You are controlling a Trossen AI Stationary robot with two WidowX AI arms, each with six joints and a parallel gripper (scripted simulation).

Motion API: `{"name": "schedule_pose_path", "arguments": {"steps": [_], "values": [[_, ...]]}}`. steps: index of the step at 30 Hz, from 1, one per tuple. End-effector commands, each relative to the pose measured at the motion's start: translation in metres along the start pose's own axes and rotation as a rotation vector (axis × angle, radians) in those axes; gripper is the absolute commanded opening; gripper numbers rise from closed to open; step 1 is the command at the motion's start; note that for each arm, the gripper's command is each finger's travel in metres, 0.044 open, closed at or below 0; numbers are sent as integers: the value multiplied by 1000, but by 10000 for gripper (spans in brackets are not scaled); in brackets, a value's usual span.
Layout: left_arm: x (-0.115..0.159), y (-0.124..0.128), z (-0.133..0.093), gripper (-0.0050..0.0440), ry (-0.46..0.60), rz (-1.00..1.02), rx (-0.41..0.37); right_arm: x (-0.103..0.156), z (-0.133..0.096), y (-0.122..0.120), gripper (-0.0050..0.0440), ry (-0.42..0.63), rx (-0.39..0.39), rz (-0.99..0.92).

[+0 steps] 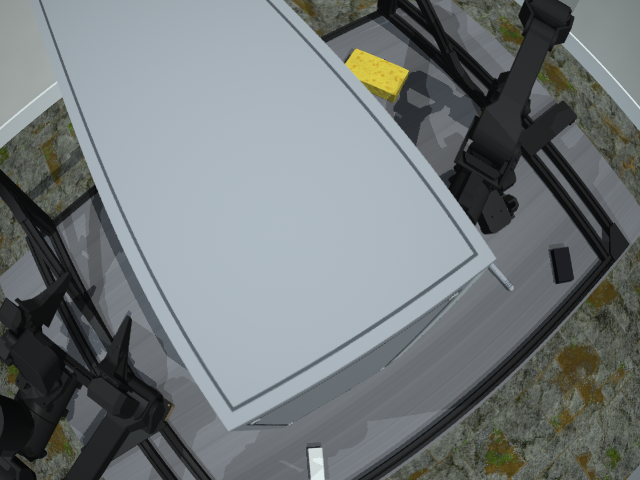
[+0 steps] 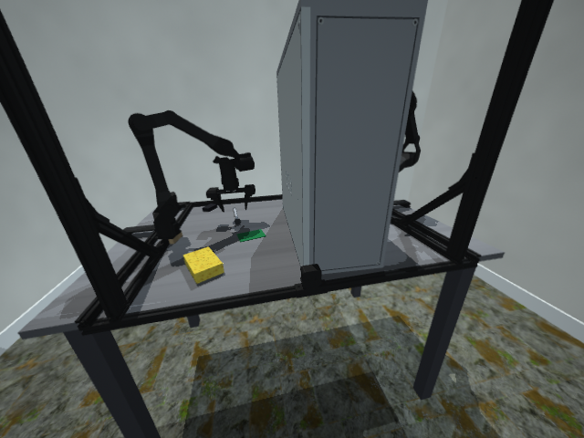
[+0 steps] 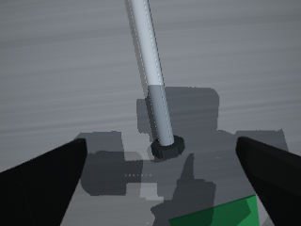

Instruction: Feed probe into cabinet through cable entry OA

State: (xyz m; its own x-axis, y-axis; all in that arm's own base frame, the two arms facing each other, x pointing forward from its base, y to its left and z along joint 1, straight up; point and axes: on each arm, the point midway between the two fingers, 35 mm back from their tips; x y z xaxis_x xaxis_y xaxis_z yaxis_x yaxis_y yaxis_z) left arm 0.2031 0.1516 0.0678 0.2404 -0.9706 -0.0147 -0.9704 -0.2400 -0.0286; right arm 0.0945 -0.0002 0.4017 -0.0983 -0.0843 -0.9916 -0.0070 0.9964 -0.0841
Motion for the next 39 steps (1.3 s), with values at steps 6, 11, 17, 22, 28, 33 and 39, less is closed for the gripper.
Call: {"name": "schedule_pose_path", "arguments": {"steps": [6,11,17,22,28,33,39], "values": [[-17,-2,7,440,5,-184,-29,0,0,0,440,1,-1,-3],[-18,-2,20,440,5,-184,-29,0,0,0,440,1,-1,-3],[-17,-2,24,440,5,-184,-29,0,0,0,440,1,-1,-3],[-17,-2,29,440,5,-184,-29,0,0,0,440,1,-1,-3],[-17,-1,39,440,5,-184,-29,0,0,0,440,1,-1,-3],[-17,-1,47,440,5,-184,-29,0,0,0,440,1,-1,-3],[-17,-2,45,416,6,-181,-23,0,0,0,440,1,-1,-3]]}}
Point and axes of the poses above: on each arm, the point midway between the two fingers, 35 mm back from their tips, its own z axis out along the fingers, its own y axis across the jaws, x = y × z, and after that the axes turned 5 degrees about -z, right-handed
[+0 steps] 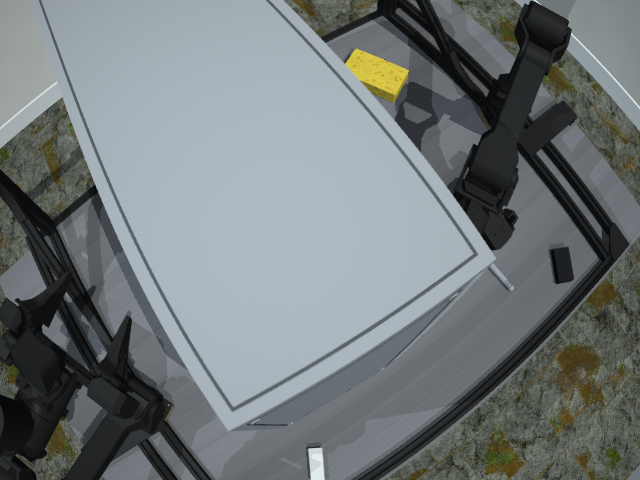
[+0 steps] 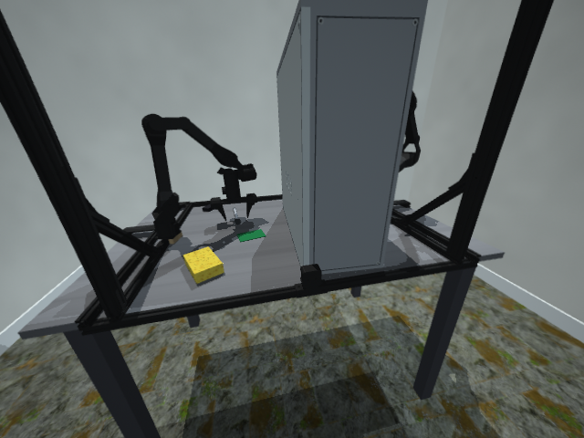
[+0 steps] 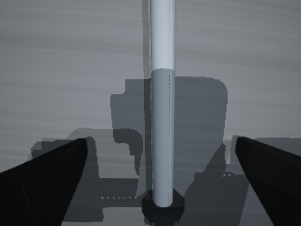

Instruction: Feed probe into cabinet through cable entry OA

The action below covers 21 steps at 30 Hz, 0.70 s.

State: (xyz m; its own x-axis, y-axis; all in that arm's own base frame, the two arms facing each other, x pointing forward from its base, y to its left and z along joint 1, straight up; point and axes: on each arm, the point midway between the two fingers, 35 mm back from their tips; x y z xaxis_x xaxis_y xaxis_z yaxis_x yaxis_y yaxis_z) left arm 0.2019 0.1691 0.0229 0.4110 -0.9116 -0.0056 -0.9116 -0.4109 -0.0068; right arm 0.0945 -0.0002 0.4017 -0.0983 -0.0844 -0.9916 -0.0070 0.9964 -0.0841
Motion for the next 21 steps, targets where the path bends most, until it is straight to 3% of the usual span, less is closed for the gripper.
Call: {"name": "schedule_pose_path", "arguments": {"steps": [1,13,21], "values": [[0,0,0,392,0,0,1,0,0,0,440,1,-1,-3],[0,0,0,104,0,0,1,0,0,0,440,1,-1,-3],[0,0,0,71,0,0,1,0,0,0,440,1,-1,-3]]}}
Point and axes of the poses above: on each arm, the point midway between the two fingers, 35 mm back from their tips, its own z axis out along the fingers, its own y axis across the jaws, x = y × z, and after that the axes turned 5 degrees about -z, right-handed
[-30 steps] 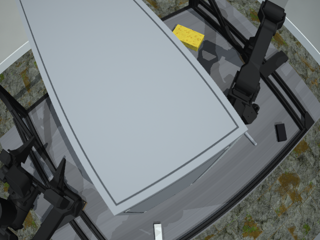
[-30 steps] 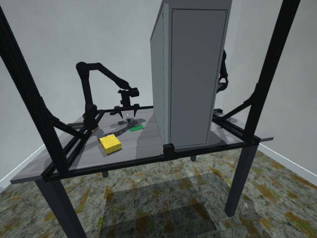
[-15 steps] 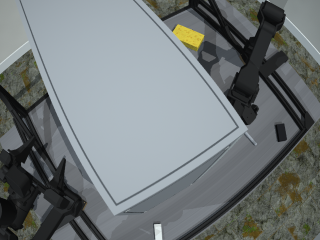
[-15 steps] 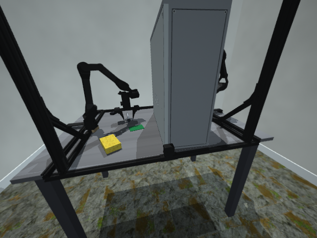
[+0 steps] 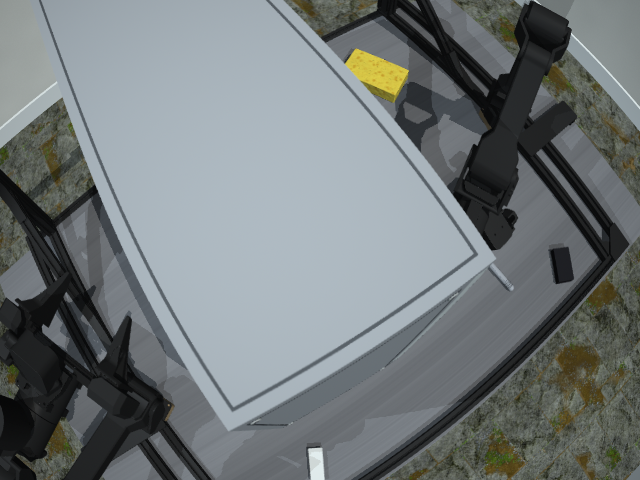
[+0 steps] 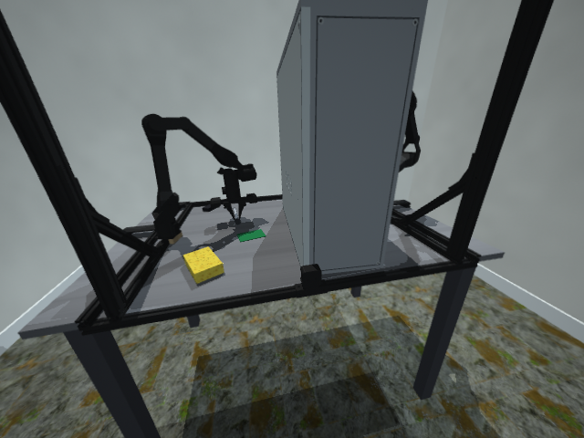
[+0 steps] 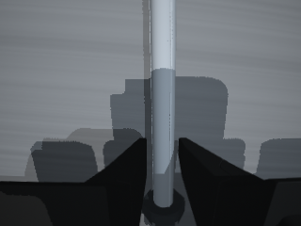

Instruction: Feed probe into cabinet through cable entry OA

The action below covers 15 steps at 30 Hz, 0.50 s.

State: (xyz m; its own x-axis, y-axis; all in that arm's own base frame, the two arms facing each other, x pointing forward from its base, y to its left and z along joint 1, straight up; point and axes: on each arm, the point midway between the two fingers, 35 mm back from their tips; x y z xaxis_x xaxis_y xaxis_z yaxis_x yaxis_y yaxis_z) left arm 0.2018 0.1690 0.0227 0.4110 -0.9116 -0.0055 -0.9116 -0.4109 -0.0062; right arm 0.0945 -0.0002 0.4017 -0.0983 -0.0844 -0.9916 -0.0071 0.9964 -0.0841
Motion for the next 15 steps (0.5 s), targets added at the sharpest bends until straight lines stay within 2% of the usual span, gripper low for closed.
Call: {"name": "schedule_pose_path", "arguments": {"steps": [1,9,12,15], "values": [[0,0,-1,64,0,0,1,0,0,0,440,1,-1,-3],[0,0,-2,0,0,0,1,0,0,0,440,1,-1,-3],[0,0,-5,0,0,-1,1,0,0,0,440,1,-1,-3],[1,4,-24,0,1,-4,0,0,0,0,440,1,-1,-3]]}}
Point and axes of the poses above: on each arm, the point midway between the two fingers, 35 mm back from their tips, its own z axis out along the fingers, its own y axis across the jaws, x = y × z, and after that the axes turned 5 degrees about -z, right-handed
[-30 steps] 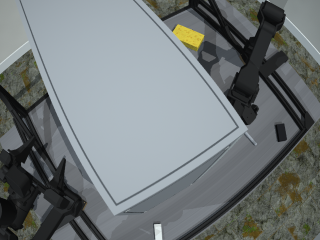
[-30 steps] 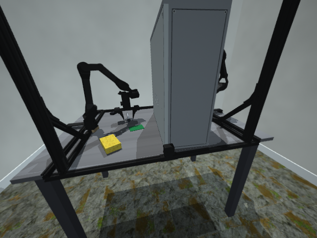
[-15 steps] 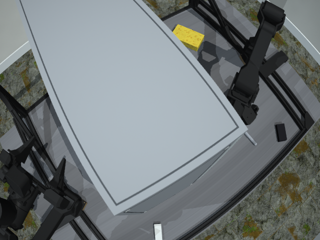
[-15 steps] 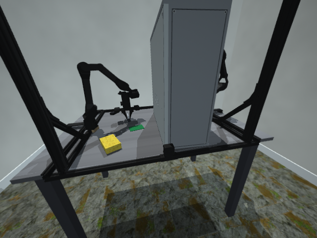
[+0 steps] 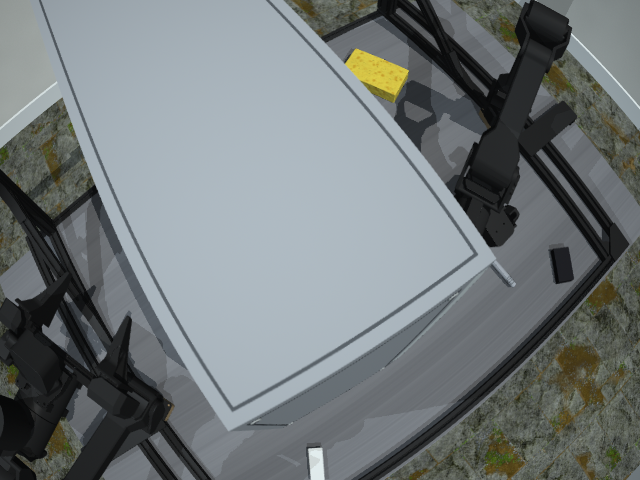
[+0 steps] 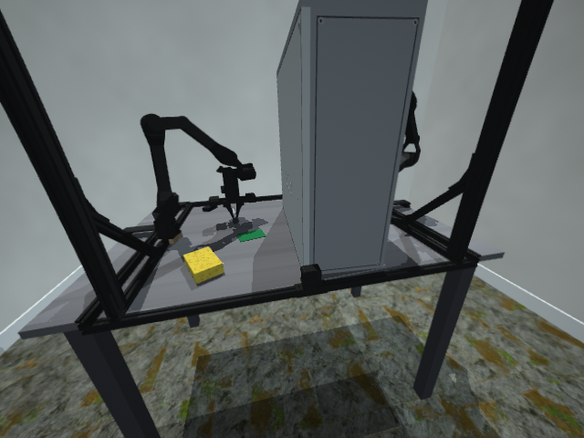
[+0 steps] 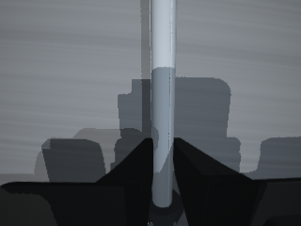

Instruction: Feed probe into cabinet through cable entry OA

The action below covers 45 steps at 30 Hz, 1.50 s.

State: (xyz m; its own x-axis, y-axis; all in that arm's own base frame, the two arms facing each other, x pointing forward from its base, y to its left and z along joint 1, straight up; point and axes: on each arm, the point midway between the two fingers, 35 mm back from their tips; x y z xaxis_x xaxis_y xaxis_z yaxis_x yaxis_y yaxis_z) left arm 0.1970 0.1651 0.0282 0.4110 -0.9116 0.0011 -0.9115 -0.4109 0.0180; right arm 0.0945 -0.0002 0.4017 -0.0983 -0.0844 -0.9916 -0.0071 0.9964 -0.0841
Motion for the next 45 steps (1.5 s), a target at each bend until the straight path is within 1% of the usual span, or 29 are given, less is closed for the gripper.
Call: {"name": "schedule_pose_path", "arguments": {"steps": [1,12,19,22,29,31,38,45], "values": [[0,0,-25,0,-5,-6,23,0,0,0,440,1,-1,-3],[8,31,-96,0,-1,-20,18,0,0,0,440,1,-1,-3],[8,33,-100,0,-3,-17,20,0,0,0,440,1,-1,-3],[1,23,-97,0,-35,41,47,0,0,0,440,1,-1,-3],[-24,-13,-91,0,-171,252,132,0,0,0,440,1,-1,-3],[-24,-13,-91,0,-171,252,132,0,0,0,440,1,-1,-3],[-48,-46,-88,0,-326,448,184,0,0,0,440,1,-1,-3],[-73,-77,-90,0,-494,626,203,0,0,0,440,1,-1,-3]]}}
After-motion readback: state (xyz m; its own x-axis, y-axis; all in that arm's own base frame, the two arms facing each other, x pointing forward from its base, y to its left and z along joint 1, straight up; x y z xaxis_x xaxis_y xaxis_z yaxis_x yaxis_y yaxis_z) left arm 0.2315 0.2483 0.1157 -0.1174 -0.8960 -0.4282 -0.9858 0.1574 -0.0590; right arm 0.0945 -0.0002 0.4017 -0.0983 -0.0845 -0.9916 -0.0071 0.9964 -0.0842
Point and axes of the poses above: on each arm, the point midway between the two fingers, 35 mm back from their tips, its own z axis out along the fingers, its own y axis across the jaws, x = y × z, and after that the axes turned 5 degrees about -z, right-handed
